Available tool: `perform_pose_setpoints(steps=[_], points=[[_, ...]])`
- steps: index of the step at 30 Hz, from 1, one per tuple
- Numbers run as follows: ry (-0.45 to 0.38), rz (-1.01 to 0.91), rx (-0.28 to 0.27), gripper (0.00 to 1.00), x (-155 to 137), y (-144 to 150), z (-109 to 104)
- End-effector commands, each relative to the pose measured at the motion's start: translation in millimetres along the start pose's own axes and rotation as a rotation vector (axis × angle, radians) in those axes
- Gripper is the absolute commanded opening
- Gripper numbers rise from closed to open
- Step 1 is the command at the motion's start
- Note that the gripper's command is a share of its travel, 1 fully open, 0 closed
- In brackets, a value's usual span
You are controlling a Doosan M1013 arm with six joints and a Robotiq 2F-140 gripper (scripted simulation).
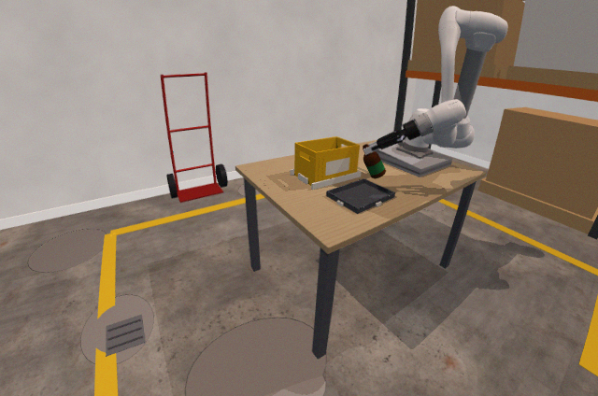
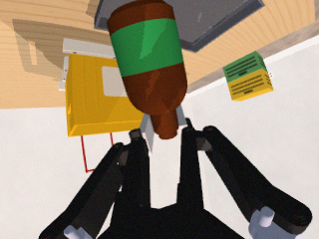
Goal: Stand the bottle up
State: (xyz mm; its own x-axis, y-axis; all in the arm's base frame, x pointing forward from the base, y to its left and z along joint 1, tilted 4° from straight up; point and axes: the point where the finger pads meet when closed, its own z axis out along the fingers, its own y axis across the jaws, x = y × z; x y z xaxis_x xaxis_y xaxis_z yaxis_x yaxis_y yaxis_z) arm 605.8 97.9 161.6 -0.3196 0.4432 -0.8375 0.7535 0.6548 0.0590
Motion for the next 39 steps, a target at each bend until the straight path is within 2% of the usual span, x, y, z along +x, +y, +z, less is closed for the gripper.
perform_pose_setpoints(steps=[1, 23, 39], points=[[-0.006, -0.006, 0.000, 0.10, 1.5, -0.7, -1.2], [-0.010, -0.006, 0.001, 0.10, 1.7, -0.9, -1.0], [-0.080, -0.008, 0.008, 0.10, 3.5, -2.5, 0.2]])
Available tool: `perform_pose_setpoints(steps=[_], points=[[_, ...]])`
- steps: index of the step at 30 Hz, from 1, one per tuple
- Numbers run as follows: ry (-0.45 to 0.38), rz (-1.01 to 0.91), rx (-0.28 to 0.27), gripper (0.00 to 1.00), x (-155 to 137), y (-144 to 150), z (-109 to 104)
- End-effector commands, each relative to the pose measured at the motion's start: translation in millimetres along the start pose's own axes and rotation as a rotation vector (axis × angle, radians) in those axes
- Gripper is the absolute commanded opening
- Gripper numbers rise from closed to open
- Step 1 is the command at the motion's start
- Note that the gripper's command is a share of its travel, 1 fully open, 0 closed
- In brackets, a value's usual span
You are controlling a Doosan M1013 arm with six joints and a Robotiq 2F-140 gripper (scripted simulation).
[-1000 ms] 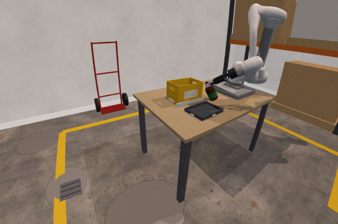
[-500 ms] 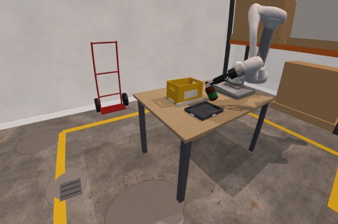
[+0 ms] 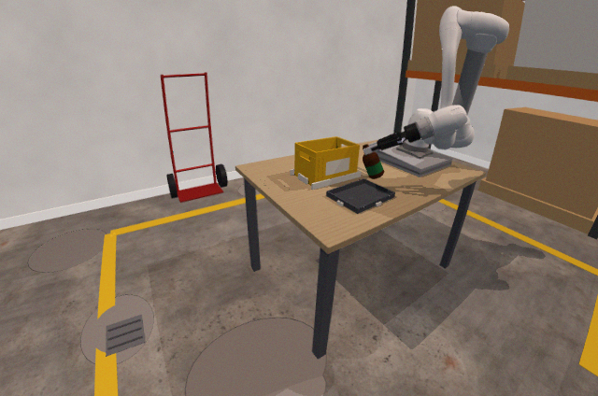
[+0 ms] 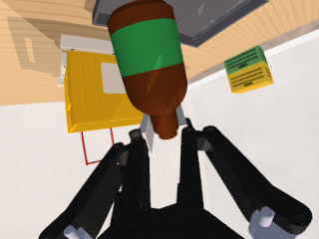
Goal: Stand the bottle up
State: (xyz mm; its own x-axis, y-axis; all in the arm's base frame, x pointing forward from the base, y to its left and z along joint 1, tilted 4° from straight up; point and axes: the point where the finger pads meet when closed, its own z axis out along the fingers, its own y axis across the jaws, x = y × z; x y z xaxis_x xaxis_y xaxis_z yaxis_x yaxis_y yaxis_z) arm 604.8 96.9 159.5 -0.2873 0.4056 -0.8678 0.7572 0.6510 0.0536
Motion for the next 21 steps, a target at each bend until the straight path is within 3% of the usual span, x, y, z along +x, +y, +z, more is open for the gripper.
perform_pose_setpoints(steps=[1, 21], points=[[-0.030, -0.006, 0.000, 0.10, 1.9, -0.9, -1.2], [-0.120, -0.004, -0.008, 0.10, 3.1, 0.8, -2.8]])
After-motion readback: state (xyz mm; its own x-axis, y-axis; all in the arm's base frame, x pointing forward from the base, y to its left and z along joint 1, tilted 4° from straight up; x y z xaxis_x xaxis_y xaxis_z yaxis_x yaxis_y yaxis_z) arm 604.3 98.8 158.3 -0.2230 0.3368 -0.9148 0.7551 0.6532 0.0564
